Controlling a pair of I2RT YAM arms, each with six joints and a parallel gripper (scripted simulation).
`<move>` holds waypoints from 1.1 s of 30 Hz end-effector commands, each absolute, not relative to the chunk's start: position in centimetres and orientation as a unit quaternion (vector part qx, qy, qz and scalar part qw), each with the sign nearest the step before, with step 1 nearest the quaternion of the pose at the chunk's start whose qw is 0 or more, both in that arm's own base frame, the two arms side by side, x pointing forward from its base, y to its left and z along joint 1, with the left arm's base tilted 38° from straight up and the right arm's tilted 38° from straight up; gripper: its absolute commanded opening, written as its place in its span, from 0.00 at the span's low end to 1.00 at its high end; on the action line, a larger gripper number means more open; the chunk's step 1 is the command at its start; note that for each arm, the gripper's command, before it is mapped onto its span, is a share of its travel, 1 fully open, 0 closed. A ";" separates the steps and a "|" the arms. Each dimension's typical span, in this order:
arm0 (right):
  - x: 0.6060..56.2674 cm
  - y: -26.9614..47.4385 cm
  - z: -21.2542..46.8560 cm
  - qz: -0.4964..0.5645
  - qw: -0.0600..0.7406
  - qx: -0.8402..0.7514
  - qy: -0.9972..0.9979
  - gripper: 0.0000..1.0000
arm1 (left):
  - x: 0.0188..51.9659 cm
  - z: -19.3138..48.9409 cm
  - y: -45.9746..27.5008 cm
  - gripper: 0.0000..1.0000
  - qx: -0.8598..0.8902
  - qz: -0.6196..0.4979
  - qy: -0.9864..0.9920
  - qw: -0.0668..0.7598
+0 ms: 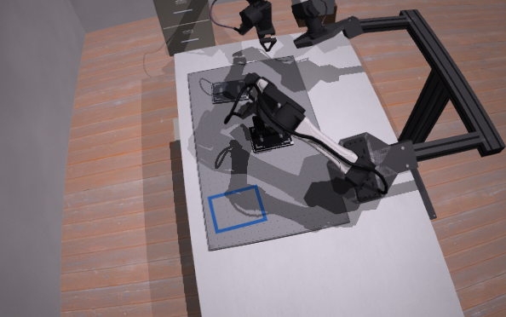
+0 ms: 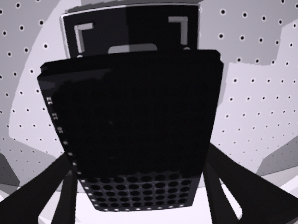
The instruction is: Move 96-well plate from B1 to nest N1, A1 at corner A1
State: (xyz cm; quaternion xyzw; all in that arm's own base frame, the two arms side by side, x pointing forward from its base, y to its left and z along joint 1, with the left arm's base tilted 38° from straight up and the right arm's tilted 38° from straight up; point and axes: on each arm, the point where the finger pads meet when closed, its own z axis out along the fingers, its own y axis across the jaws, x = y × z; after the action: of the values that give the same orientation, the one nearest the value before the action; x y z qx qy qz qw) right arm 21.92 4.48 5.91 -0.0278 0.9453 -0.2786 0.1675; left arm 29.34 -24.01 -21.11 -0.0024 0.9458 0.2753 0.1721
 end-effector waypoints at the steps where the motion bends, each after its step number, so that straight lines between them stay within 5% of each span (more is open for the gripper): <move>1: 21.9 4.6 6.1 -0.277 0.169 -0.024 0.946 1.00 | 29.5 -20.8 -24.4 0.00 -0.002 0.271 0.946 0.177; 33: 21.9 4.6 6.1 -0.277 0.169 -0.024 0.946 1.00 | 31.3 -24.3 -21.9 0.00 -0.009 0.277 0.945 0.175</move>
State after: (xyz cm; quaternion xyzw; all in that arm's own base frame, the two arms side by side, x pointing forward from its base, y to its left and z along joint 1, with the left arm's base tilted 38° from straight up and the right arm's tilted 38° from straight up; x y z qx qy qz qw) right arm 21.92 4.48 5.91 -0.0278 0.9453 -0.2786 0.1675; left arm 30.06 -21.76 -23.79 -0.0042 0.9451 0.2828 0.1636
